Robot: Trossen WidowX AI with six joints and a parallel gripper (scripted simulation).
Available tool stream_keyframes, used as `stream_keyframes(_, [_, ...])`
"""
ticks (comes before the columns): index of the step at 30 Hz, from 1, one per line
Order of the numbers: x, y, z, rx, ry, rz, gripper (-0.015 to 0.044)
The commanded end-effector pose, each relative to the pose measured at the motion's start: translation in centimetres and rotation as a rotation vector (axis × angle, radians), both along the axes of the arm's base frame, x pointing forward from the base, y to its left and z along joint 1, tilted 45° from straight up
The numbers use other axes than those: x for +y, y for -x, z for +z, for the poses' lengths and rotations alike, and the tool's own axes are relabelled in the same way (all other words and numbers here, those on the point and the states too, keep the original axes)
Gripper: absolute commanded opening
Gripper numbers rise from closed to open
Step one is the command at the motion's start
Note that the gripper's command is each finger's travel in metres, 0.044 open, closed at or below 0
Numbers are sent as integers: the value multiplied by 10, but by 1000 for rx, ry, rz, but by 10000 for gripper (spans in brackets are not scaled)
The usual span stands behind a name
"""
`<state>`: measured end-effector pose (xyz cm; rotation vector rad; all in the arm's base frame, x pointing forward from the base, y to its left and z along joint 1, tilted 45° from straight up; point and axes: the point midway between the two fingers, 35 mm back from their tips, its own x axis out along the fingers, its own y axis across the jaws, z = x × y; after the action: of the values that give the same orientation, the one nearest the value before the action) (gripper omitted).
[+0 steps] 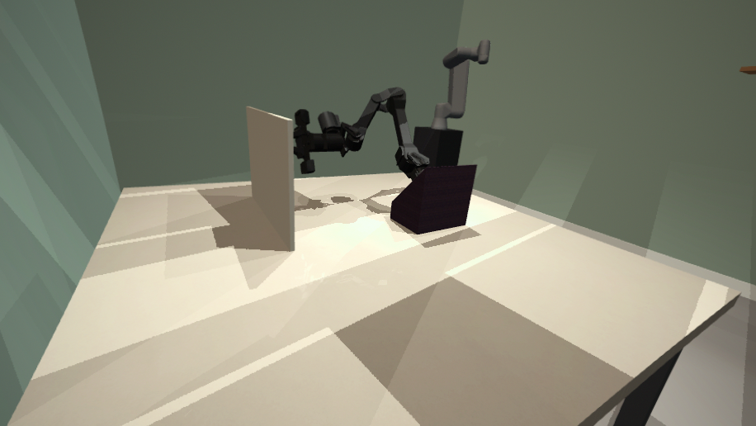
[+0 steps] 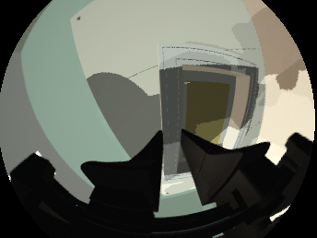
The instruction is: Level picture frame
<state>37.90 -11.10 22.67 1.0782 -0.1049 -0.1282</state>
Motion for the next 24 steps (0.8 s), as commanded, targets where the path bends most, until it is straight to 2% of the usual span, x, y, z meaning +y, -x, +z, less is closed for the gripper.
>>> stream_keyframes(1, [2,0,1,-6,7,7,0])
stream_keyframes(24, [-2,0,-4,-3,2,1,0])
